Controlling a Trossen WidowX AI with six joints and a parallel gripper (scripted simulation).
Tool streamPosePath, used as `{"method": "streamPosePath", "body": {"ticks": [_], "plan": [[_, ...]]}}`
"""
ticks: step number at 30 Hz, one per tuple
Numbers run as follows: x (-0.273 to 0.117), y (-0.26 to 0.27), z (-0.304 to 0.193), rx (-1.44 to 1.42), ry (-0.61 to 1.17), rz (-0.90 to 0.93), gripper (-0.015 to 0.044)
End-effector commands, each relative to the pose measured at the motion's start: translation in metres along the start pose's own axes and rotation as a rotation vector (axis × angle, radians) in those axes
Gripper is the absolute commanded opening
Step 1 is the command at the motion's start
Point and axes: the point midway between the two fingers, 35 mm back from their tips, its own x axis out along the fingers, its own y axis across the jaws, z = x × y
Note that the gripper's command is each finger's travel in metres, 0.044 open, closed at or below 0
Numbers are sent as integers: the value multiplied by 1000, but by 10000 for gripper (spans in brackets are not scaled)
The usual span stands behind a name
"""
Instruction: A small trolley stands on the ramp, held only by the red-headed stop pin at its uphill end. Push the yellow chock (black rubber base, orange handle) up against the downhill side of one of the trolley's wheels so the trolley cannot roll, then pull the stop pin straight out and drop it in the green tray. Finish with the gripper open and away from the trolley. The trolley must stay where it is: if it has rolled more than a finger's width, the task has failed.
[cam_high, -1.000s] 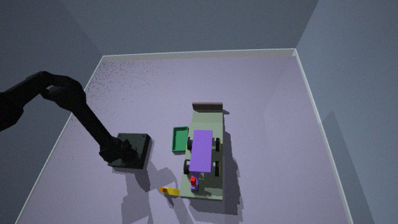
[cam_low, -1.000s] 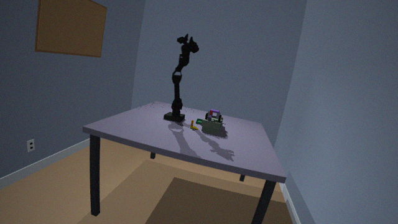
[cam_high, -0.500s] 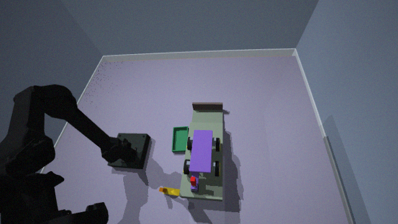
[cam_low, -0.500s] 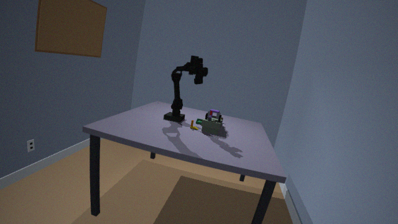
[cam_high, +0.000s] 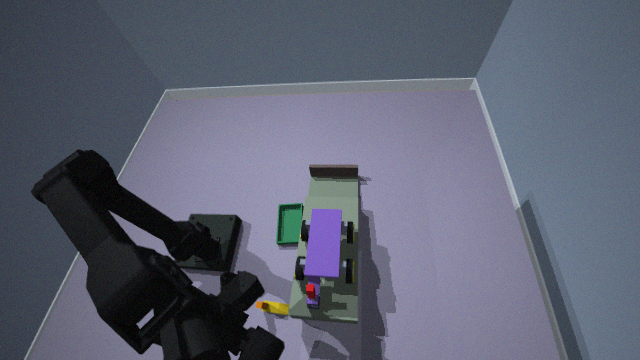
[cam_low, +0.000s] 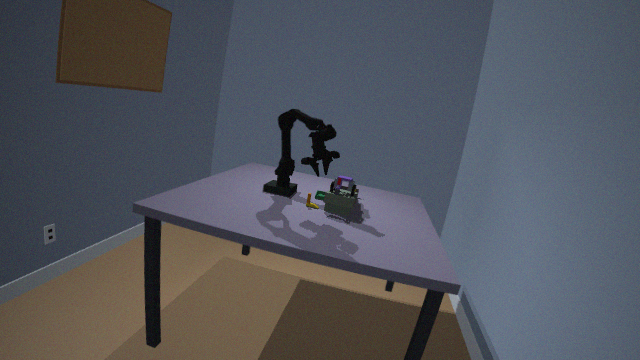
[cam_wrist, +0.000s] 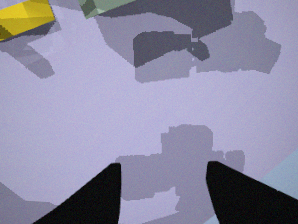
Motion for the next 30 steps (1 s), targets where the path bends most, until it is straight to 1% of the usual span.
{"method": "streamPosePath", "body": {"ticks": [1, 3, 5, 13, 26, 30], "plan": [[16, 50, 32, -190, -126, 250, 190], [17, 73, 45, -278, -190, 362, 190], [16, 82, 50, -309, -214, 402, 190], [17, 82, 50, -309, -214, 402, 190], [53, 98, 55, -309, -214, 402, 190], [57, 100, 56, -309, -214, 402, 190]]}}
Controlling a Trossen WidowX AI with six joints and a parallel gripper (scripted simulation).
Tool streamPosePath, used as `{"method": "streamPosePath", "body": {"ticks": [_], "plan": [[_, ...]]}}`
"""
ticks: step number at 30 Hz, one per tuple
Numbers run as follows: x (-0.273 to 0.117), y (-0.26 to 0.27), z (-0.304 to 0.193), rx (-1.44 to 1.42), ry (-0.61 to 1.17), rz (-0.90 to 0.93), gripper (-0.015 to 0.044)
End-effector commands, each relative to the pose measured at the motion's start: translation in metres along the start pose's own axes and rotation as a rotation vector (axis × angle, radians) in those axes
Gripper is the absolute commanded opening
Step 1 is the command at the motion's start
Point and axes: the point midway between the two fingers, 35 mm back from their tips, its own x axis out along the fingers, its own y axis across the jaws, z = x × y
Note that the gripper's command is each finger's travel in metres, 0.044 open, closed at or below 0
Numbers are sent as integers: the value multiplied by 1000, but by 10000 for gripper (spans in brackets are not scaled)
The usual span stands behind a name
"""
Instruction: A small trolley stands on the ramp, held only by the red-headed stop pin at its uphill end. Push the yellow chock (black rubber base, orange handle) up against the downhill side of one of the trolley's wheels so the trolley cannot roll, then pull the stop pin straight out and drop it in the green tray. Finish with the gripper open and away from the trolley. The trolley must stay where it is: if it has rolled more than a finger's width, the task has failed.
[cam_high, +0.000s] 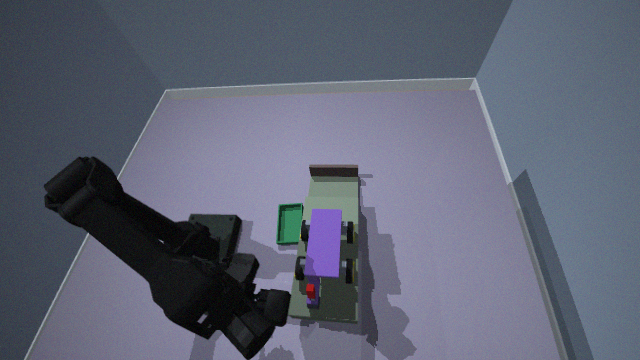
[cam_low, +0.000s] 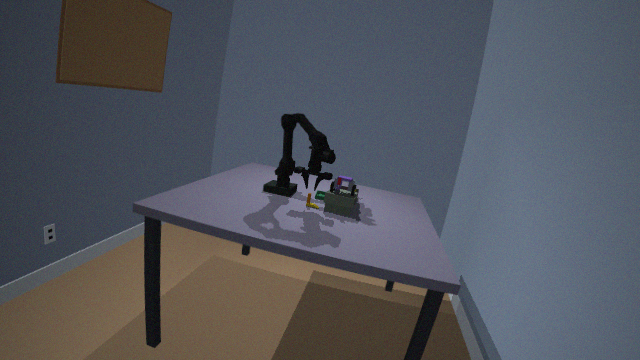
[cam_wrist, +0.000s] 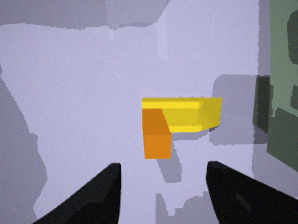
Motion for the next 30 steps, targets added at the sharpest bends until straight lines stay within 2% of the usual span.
{"method": "streamPosePath", "body": {"ticks": [1, 21, 30], "plan": [[6, 1, 1, -7, -7, 5, 190], [35, 1, 2, -7, -7, 5, 190], [37, 1, 2, -7, -7, 5, 190]]}}
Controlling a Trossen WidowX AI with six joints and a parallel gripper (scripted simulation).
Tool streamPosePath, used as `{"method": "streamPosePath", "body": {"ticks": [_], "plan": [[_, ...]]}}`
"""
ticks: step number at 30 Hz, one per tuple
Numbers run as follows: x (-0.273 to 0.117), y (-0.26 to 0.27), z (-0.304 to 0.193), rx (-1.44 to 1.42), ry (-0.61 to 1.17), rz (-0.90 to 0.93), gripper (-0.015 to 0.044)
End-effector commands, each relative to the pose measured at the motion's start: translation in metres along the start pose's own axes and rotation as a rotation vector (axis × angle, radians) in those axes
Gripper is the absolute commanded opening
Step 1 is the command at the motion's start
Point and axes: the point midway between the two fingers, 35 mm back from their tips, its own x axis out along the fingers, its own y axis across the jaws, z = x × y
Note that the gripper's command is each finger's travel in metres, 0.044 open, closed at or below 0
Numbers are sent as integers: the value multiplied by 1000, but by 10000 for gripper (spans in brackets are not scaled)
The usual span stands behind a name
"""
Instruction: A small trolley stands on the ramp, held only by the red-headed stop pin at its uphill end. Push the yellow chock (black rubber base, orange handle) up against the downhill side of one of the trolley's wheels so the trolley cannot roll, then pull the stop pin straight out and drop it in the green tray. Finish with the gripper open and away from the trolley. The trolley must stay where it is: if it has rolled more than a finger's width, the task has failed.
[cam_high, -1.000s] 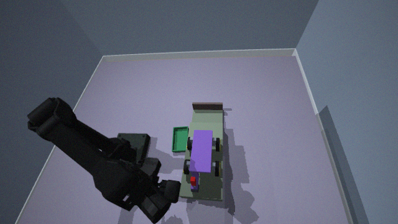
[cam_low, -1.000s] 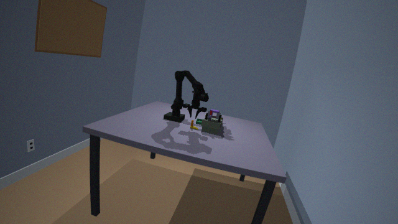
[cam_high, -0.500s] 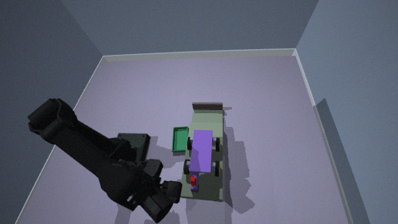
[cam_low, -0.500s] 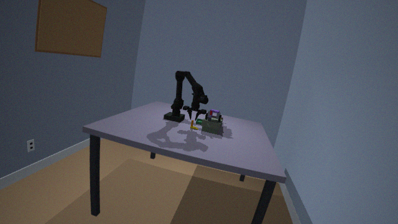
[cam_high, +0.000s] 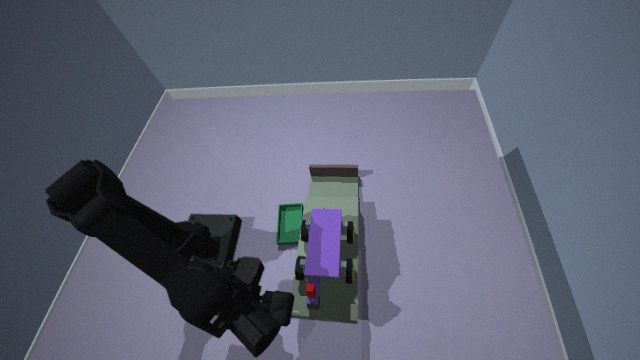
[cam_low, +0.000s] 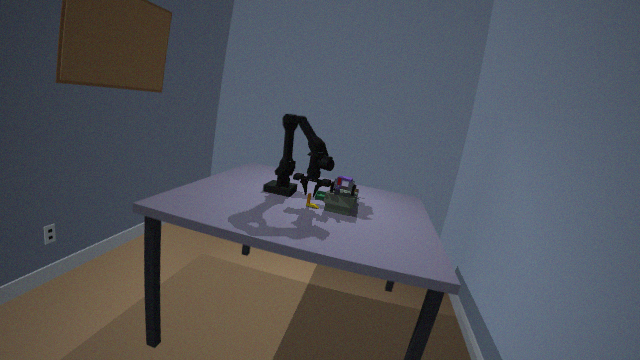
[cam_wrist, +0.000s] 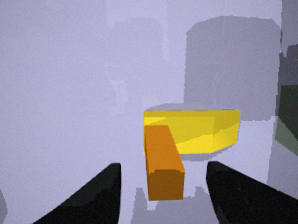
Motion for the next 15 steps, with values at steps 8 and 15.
{"method": "streamPosePath", "body": {"ticks": [8, 15], "plan": [[14, 0, 1, -6, -5, 3, 190], [25, 1, 1, -6, -5, 3, 190]]}}
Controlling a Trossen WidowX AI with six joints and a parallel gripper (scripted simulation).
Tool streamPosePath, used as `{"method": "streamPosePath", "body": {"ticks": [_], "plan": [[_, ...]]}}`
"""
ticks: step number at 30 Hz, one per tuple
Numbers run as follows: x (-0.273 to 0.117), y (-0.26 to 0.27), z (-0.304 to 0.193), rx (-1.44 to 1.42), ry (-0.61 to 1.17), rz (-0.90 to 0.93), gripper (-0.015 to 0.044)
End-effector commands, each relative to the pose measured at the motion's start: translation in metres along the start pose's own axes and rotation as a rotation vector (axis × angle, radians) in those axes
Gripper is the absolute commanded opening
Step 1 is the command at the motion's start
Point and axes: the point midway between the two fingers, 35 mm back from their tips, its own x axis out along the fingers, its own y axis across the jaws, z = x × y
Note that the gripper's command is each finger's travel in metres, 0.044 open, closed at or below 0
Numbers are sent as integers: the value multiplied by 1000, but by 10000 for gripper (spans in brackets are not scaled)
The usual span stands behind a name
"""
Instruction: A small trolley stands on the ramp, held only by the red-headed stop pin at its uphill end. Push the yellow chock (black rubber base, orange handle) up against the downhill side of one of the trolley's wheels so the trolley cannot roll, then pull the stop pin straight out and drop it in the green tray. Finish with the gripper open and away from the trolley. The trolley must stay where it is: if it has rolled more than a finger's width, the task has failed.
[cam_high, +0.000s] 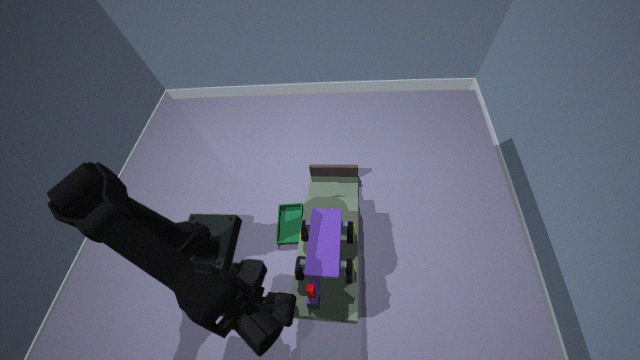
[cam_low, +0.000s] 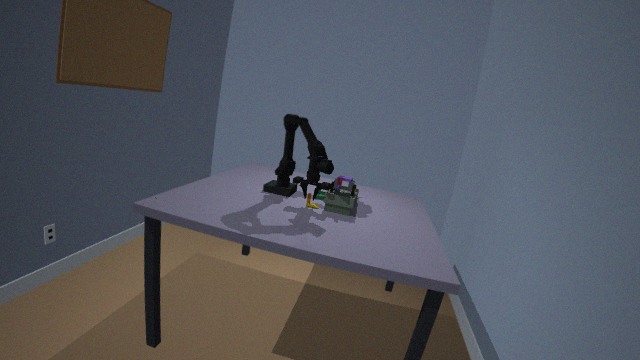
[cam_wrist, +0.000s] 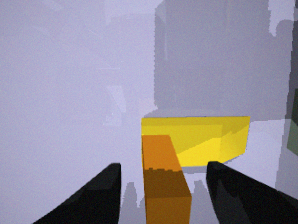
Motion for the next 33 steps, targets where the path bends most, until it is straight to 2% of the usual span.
{"method": "streamPosePath", "body": {"ticks": [1, 7, 11, 20, 21, 33], "plan": [[9, 2, 2, -7, -9, 9, 190], [10, 2, 2, -7, -9, 9, 190], [7, 1, 1, 0, -2, 4, 85], [7, 1, 1, 0, -2, 4, 25], [6, 1, 1, 0, -2, 4, 0], [-35, 4, 2, -7, -9, 9, 0]]}}
